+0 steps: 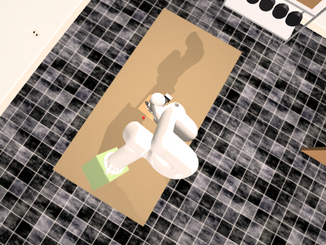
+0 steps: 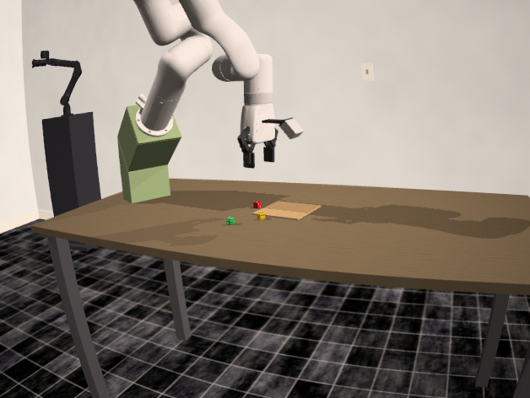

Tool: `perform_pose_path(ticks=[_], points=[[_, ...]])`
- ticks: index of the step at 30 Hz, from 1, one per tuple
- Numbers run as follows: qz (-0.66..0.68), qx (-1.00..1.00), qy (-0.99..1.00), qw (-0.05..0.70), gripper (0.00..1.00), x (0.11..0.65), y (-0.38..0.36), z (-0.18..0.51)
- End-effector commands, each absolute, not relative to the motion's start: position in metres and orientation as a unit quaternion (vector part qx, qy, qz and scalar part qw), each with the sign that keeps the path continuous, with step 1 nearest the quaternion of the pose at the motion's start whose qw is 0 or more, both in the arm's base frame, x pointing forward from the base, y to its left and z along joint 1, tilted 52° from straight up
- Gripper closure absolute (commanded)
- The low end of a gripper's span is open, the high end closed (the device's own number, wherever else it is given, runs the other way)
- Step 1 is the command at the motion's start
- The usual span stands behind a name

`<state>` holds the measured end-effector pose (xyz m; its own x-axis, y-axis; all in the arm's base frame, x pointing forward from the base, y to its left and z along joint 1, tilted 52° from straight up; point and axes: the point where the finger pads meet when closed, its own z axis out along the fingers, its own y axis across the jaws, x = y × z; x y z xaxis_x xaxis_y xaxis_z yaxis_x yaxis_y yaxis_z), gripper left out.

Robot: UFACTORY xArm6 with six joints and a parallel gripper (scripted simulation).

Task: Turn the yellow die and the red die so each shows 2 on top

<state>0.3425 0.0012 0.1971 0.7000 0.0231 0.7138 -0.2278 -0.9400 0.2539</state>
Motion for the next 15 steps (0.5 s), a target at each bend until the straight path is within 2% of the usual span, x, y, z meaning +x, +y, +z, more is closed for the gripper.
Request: perform_pose_path(ticks=[1, 7, 15], points=[[0.404, 0.897, -0.122, 0.131, 0.0, 0.344, -0.011, 0.207], [0.425, 0.877, -0.201, 0.097, 0.0, 0.345, -0.026, 0.219], [0.426, 0.877, -0.202, 0.096, 0.0, 0.345, -0.027, 0.219]])
